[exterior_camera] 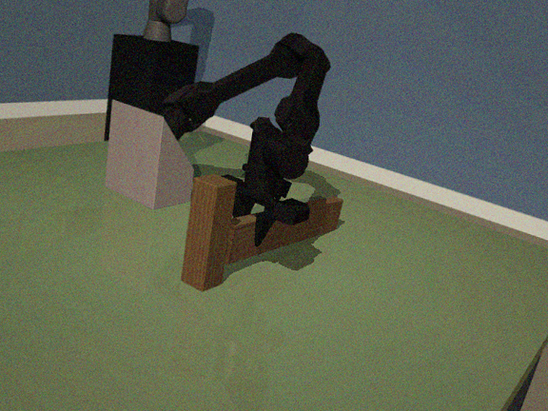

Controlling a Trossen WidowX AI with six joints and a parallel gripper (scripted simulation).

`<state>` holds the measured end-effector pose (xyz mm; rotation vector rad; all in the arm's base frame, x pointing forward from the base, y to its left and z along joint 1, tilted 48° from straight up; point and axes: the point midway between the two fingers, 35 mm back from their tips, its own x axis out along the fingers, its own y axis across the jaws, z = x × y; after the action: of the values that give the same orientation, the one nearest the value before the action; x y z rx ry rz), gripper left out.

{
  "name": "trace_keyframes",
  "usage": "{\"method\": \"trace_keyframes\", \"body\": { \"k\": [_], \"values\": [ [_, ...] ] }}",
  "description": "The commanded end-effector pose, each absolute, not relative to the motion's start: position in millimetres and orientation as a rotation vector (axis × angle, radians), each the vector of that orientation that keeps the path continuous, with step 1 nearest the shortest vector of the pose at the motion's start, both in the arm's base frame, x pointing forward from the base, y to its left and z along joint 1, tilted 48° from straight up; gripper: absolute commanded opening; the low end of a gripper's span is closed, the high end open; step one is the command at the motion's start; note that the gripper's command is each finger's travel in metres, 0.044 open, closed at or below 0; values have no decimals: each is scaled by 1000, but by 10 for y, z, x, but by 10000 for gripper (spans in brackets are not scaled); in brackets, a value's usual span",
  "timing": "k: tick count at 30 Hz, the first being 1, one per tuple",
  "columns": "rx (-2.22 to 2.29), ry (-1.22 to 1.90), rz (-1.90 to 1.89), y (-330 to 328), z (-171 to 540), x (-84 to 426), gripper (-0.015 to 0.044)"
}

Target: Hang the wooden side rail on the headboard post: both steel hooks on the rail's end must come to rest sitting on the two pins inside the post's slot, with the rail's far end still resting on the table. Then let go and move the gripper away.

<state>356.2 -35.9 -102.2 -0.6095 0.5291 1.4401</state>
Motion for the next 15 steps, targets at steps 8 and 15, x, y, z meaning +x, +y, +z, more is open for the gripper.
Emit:
{"method": "trace_keyframes", "body": {
  "k": [8,15],
  "values": [
    [-615,529,1430,-415,-1033,3568,0],
    [-615,529,1430,-422,-1034,3573,0]
  ]
}}
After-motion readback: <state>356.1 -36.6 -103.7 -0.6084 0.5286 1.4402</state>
